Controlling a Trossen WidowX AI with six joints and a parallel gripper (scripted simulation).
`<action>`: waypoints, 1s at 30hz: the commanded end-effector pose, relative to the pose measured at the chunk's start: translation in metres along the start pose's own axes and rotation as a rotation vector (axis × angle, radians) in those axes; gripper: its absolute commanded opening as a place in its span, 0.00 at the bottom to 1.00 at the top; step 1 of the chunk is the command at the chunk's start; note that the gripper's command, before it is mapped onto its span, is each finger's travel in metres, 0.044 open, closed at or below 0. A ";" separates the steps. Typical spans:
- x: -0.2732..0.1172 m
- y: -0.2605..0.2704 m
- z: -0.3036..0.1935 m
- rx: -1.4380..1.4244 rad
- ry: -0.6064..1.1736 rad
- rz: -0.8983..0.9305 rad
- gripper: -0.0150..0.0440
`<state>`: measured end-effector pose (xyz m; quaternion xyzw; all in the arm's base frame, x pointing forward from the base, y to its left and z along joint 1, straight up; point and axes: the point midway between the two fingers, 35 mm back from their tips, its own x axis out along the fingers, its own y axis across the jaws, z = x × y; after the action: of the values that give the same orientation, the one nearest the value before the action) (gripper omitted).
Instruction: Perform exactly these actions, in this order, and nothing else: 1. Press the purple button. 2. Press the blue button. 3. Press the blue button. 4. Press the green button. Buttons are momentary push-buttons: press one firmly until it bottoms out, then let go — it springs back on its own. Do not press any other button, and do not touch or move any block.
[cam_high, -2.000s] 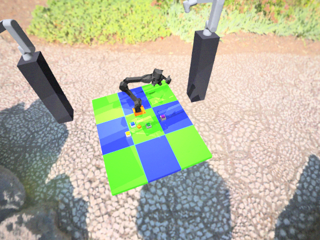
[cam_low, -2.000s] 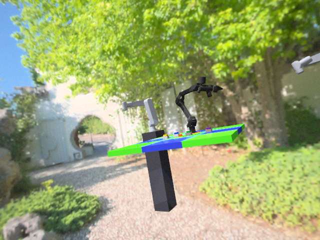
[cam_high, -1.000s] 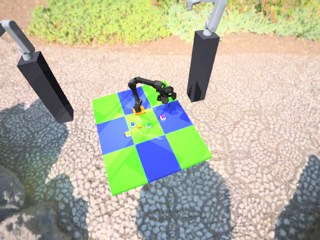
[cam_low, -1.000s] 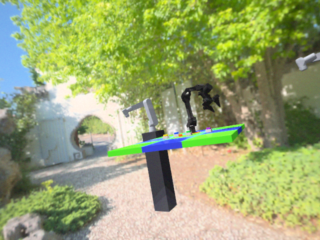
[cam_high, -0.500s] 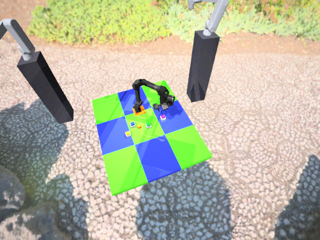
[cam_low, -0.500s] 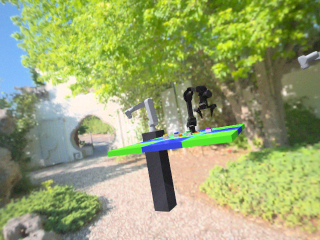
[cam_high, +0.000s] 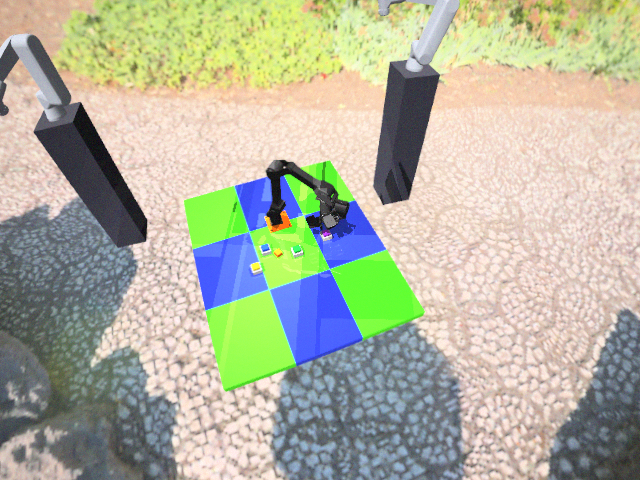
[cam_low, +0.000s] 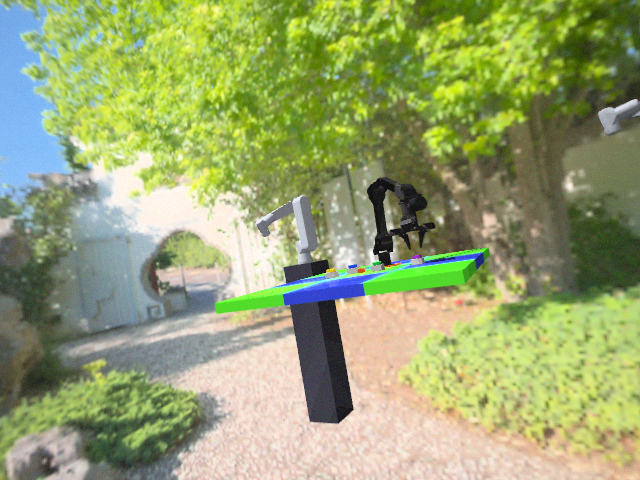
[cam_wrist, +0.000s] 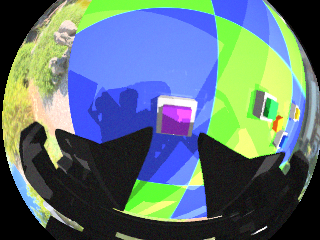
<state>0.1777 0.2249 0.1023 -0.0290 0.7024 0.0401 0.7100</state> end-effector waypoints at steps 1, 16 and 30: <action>0.002 0.000 0.001 -0.003 -0.006 0.001 0.29; 0.012 0.000 0.001 -0.003 -0.006 0.001 0.29; 0.033 0.000 0.001 -0.003 -0.006 0.001 0.29</action>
<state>0.1792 0.2267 0.0752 -0.0256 0.6993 0.0436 0.7130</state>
